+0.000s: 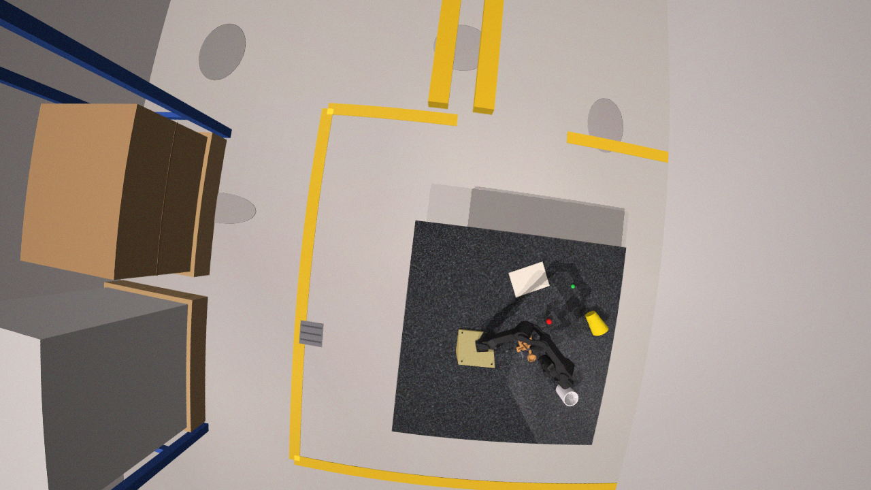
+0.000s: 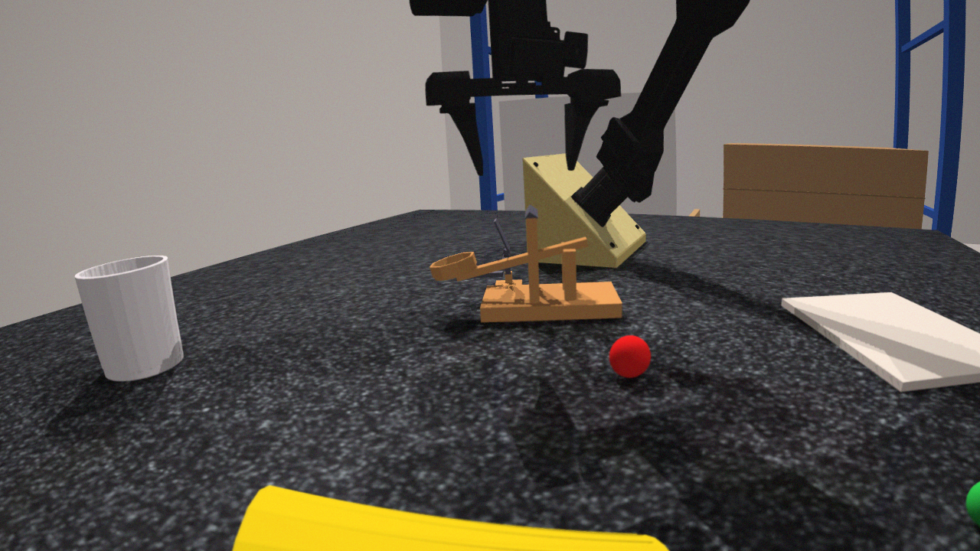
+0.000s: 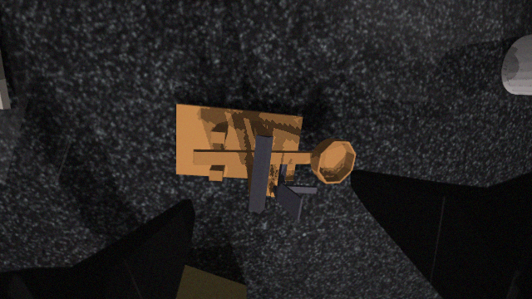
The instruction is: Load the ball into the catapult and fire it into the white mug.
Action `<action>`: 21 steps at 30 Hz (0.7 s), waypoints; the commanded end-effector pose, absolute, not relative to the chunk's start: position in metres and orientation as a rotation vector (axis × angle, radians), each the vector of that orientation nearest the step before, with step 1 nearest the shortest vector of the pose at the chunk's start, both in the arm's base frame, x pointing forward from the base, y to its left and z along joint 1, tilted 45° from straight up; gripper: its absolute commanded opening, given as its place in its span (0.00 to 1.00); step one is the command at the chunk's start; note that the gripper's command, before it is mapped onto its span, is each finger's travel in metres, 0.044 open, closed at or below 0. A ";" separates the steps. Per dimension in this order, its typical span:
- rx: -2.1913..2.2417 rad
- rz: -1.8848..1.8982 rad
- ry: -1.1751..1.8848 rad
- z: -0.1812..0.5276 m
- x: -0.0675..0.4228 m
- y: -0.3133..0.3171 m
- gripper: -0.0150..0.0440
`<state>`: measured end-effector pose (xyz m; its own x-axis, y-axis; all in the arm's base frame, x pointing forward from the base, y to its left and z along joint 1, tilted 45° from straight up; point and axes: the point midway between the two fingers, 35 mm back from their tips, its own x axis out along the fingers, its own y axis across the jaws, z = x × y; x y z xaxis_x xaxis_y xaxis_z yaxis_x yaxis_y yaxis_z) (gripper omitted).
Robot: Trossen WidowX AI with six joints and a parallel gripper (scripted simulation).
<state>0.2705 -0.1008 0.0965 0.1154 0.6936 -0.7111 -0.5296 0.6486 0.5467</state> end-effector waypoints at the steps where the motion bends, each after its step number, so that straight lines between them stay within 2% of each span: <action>1: 0.043 0.990 1.065 0.099 0.268 -0.095 1.00; 21: -0.515 1.308 0.681 0.108 0.259 -0.073 1.00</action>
